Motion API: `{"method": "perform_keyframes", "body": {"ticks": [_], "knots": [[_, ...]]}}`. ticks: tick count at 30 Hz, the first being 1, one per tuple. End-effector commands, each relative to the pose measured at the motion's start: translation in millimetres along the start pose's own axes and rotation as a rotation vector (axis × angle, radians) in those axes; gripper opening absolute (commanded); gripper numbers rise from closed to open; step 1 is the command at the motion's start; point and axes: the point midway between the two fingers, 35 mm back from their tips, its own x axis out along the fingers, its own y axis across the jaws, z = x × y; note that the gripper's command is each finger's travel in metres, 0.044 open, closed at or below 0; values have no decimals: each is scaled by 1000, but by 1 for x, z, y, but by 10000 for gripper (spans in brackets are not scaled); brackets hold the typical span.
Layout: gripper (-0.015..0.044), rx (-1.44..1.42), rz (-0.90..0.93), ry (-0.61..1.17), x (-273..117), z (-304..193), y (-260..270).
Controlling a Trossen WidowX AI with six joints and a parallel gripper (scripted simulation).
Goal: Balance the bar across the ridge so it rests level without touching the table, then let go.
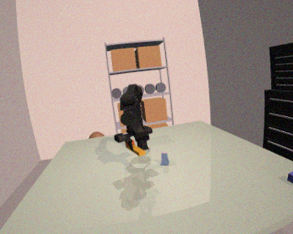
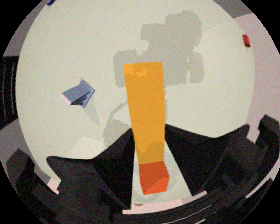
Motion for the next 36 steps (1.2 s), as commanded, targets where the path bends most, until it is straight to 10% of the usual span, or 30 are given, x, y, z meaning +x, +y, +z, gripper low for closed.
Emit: {"method": "perform_keyframes", "body": {"ticks": [1,36], "knots": [[0,-6,-12,-7,-13,-1,-1],[0,670,2,-14,-15,66,99]]}}
